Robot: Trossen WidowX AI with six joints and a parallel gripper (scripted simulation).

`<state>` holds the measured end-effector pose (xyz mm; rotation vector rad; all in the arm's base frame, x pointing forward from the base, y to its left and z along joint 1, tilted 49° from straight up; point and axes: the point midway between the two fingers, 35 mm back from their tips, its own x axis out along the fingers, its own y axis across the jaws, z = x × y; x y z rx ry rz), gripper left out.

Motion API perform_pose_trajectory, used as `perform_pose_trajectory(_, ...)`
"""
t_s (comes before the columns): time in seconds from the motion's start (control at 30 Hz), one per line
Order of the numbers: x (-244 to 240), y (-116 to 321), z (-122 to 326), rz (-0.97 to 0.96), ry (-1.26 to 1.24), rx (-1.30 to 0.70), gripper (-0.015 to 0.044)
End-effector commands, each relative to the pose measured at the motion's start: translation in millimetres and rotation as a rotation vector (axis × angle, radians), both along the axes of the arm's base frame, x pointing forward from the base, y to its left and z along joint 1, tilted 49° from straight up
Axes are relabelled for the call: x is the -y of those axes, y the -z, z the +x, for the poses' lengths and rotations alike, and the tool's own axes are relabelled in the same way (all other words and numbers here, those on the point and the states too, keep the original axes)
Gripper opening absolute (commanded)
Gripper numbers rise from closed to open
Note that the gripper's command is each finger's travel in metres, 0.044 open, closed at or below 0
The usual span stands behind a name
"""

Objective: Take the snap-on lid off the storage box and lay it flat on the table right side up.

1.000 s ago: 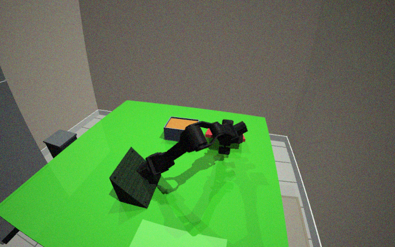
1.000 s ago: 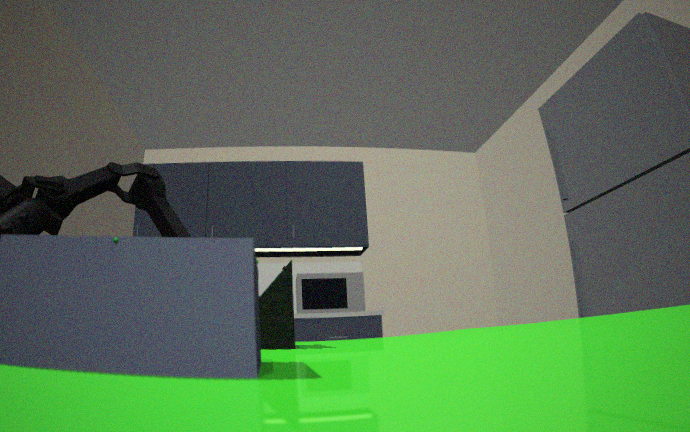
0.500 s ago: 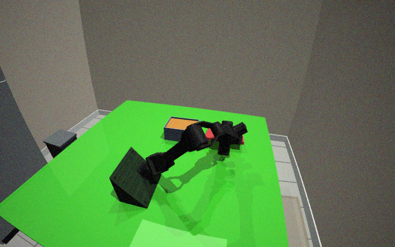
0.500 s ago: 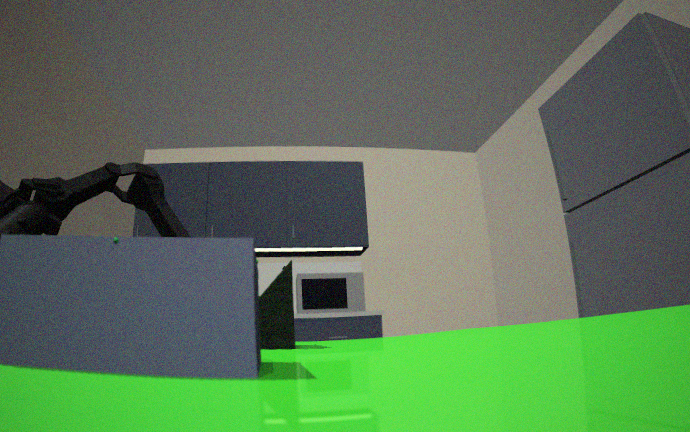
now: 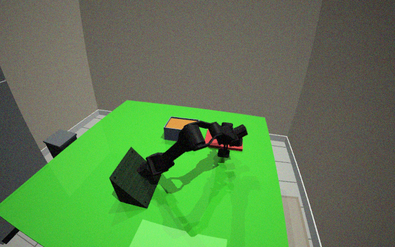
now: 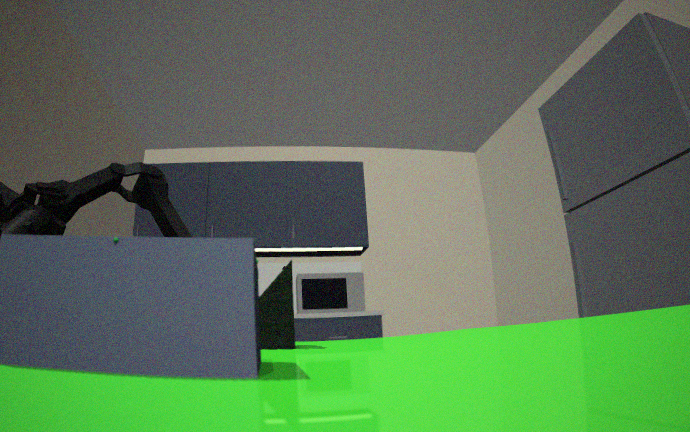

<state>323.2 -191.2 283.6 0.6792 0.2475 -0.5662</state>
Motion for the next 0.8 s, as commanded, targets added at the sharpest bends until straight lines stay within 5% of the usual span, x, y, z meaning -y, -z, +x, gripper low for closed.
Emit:
perform_pose_trajectory(0.0,-1.3,-1.4,-9.3,-0.006,-0.006,0.004,0.044)
perform_pose_trajectory(0.77,2.8,0.1,-54.0,-0.009,-0.006,0.002,0.044)
